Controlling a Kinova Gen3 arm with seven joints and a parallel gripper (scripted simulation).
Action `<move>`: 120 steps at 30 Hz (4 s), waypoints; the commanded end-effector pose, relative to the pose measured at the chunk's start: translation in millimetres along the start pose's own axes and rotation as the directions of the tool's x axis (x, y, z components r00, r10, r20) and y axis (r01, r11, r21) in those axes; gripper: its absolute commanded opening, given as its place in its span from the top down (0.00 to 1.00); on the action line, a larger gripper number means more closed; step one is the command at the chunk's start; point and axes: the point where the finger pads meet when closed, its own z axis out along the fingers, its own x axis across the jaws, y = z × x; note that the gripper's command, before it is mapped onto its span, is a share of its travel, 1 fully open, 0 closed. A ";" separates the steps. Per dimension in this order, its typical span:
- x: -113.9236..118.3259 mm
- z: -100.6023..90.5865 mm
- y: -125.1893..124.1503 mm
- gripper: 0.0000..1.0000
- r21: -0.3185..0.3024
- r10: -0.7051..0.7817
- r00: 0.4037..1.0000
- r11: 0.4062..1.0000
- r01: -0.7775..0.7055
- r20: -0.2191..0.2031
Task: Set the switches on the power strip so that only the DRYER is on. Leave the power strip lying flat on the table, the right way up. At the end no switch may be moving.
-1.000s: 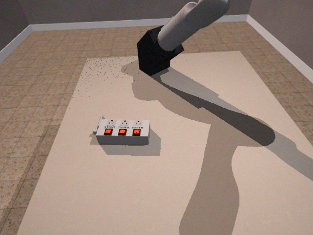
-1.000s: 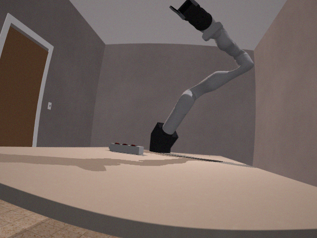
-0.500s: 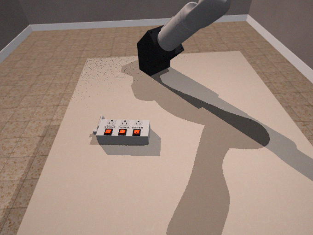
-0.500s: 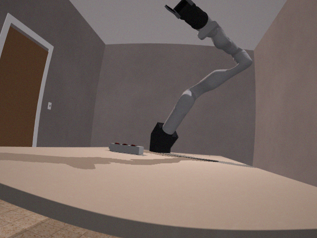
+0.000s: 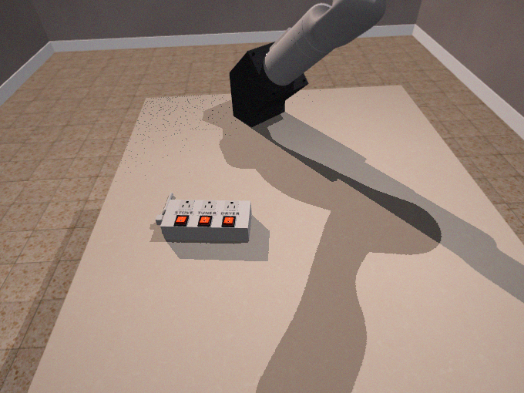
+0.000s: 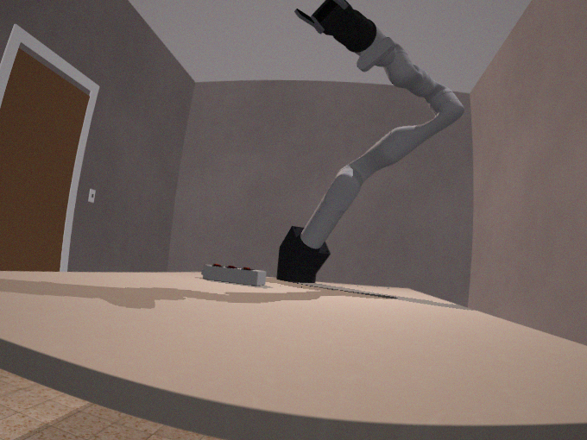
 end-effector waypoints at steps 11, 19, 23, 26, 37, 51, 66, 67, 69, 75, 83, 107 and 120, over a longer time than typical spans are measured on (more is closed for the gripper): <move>-20.5 10.0 18.0 0.00 0.013 -0.048 0.999 0.999 0.048 0.016; -16.8 8.6 12.4 0.00 0.018 -0.052 0.999 0.998 0.052 0.010; -29.9 14.1 20.2 0.00 0.027 -0.067 0.997 0.997 0.067 0.022; -26.2 12.8 18.6 0.00 0.027 -0.072 0.997 0.997 0.071 0.017; -36.8 16.9 24.4 0.00 0.036 -0.091 0.995 0.995 0.090 0.025; -46.7 20.8 29.7 0.00 0.047 -0.111 0.993 0.993 0.109 0.032; -57.0 24.6 34.6 0.00 0.059 -0.131 0.991 0.990 0.128 0.039; -56.1 24.7 34.6 0.00 0.059 -0.131 0.991 0.990 0.128 0.038; -56.0 24.7 34.6 0.00 0.059 -0.131 0.991 0.990 0.128 0.038; -56.0 24.7 34.6 0.00 0.059 -0.131 0.991 0.990 0.128 0.038; -69.3 28.1 38.9 0.00 0.073 -0.150 0.988 0.987 0.146 0.049; -78.0 31.8 43.1 0.00 0.086 -0.170 0.984 0.983 0.165 0.052; -78.0 31.8 43.1 0.00 0.086 -0.170 0.984 0.983 0.165 0.052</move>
